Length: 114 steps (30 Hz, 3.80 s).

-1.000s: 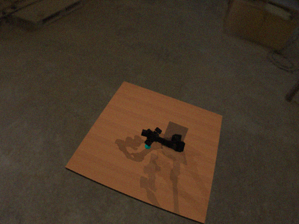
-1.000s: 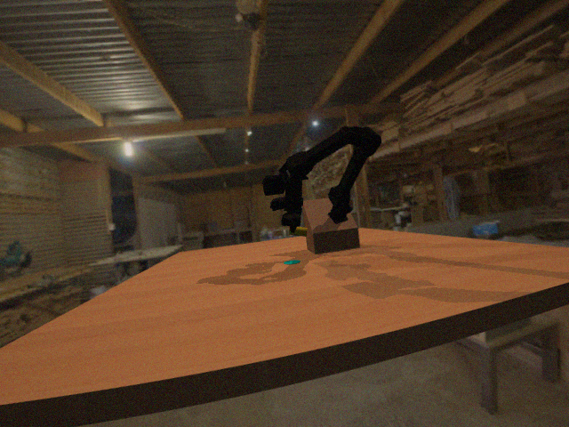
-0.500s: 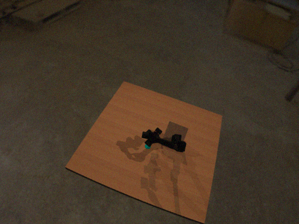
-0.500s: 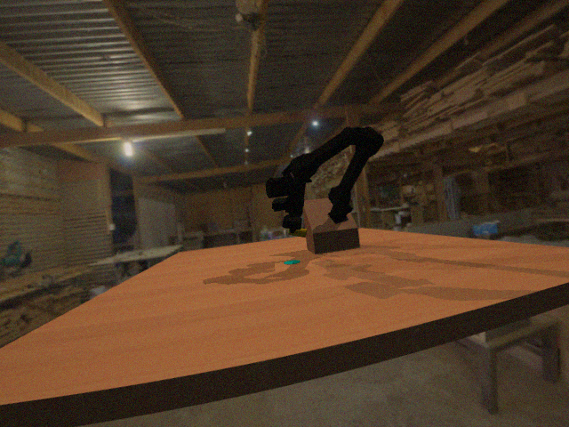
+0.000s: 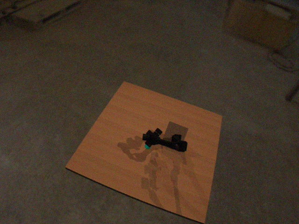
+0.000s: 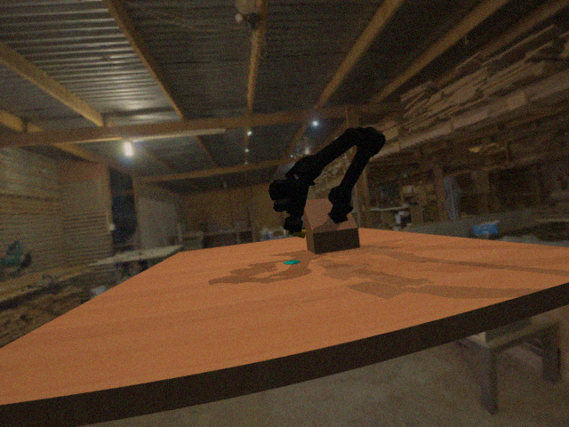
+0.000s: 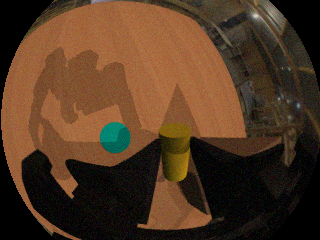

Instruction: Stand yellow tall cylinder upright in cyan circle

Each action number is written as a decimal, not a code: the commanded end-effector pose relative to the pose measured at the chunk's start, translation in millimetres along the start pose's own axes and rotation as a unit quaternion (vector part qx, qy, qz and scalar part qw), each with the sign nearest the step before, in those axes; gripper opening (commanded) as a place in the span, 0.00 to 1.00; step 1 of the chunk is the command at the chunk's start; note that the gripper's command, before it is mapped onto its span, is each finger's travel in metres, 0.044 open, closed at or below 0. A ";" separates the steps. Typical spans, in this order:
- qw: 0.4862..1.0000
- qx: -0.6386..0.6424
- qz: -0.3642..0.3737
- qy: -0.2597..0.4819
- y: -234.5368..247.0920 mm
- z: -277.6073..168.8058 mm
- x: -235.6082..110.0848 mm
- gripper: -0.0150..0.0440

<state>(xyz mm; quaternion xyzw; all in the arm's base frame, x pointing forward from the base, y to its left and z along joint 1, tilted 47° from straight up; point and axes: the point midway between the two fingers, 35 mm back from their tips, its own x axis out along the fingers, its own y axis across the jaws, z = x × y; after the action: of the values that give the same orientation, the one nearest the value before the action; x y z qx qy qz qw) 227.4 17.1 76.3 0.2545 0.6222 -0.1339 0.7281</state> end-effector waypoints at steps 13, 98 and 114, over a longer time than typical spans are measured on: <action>0.999 0.005 -0.022 -0.048 -1.4 -0.2 2.4 0.43; 0.946 0.074 -0.009 -0.315 9.2 7.2 -12.1 0.43; 0.928 0.097 0.015 -0.361 12.0 6.9 -18.5 0.43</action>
<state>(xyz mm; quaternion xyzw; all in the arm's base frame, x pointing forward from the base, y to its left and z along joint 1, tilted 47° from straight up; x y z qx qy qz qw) 237.1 21.7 96.9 0.2626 0.3102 -0.2631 0.8750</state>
